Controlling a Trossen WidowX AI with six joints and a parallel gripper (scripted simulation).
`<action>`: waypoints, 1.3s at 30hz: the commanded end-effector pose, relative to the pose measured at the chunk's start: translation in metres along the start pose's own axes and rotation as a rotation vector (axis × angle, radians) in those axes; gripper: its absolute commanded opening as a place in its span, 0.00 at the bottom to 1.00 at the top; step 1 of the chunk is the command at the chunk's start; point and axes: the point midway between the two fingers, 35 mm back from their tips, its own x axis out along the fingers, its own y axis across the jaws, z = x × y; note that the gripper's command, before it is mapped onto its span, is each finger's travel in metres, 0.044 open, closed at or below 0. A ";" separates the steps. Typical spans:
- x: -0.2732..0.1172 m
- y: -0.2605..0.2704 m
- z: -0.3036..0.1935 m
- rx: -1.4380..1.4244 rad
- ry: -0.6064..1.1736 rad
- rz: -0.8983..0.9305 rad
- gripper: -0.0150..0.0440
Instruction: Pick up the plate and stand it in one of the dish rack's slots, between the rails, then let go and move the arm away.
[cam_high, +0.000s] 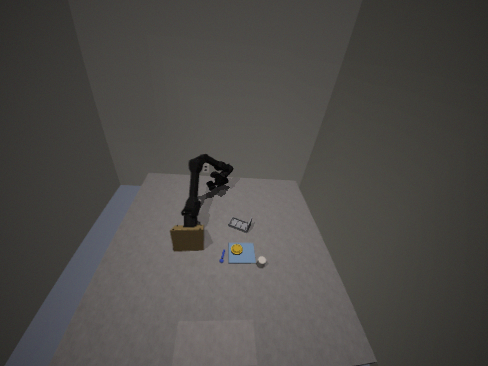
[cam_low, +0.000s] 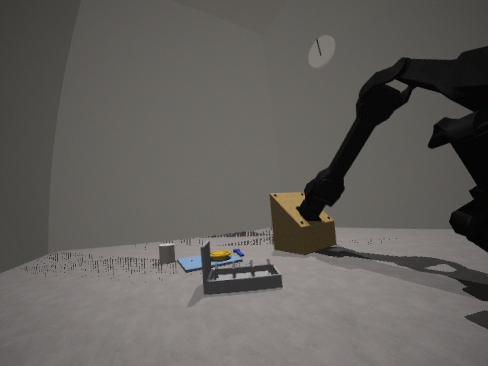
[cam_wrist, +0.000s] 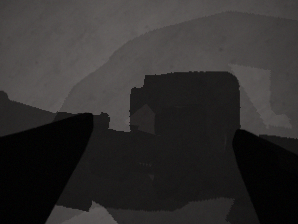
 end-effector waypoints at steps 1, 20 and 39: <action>-0.012 -0.006 -0.021 0.061 0.038 -0.030 0.93; -0.108 -0.014 -0.174 0.551 0.267 -0.223 0.93; -0.221 0.052 -0.296 1.091 0.399 -0.409 0.93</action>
